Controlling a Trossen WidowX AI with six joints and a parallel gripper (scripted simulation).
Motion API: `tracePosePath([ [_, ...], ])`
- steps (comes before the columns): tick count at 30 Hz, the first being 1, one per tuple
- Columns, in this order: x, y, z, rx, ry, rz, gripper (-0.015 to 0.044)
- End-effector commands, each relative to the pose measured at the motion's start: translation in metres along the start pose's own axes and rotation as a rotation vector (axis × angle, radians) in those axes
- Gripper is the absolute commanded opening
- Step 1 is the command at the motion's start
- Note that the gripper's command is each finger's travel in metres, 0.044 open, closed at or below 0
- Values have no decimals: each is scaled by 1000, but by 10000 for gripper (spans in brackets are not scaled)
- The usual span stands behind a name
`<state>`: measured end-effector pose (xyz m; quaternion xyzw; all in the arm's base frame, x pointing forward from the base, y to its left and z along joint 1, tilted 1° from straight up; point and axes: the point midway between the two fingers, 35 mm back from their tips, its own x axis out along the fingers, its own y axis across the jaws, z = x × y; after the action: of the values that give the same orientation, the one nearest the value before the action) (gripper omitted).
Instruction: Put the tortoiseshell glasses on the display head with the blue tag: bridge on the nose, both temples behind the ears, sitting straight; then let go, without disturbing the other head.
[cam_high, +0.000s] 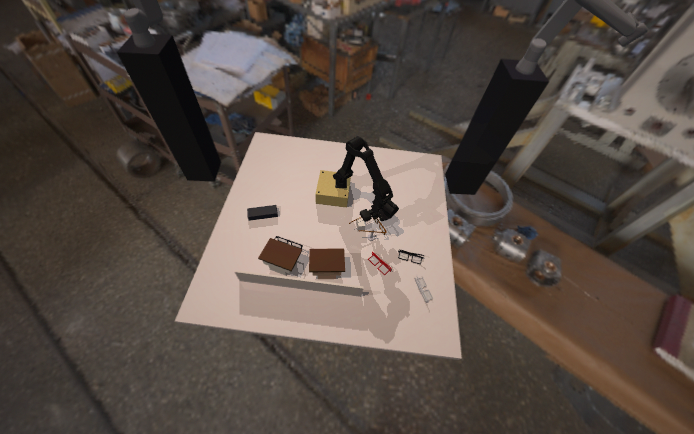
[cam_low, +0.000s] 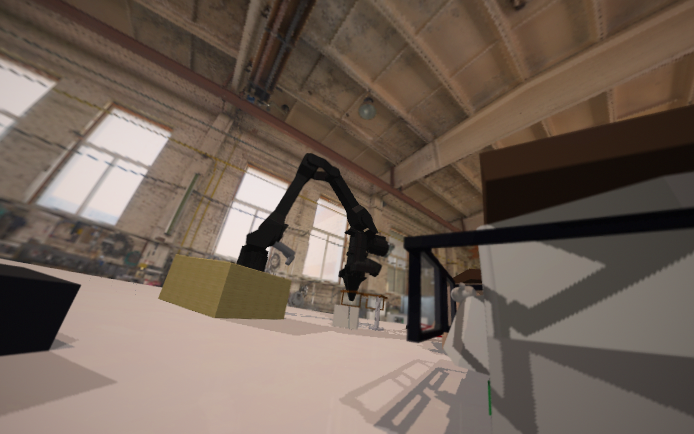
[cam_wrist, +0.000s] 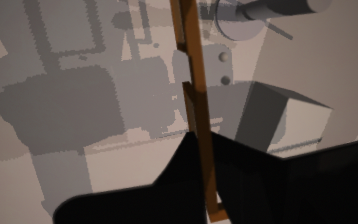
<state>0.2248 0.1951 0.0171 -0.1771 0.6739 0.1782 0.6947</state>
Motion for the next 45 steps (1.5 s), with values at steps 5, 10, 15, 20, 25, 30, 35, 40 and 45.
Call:
tracePosePath([
  [5, 7, 0, -1, 5, -5, -2, 0],
  [10, 7, 3, -6, 5, -5, -2, 0],
  [15, 7, 5, -8, 5, -5, -2, 0],
  [20, 7, 7, -11, 5, -5, -2, 0],
  [25, 7, 9, -14, 5, -4, -2, 0],
  [30, 7, 11, -17, 5, -4, -1, 0],
  [35, 7, 12, -21, 5, -4, -1, 0],
  [40, 8, 14, -24, 5, -4, -1, 0],
  [45, 8, 15, -28, 5, -3, -1, 0],
])
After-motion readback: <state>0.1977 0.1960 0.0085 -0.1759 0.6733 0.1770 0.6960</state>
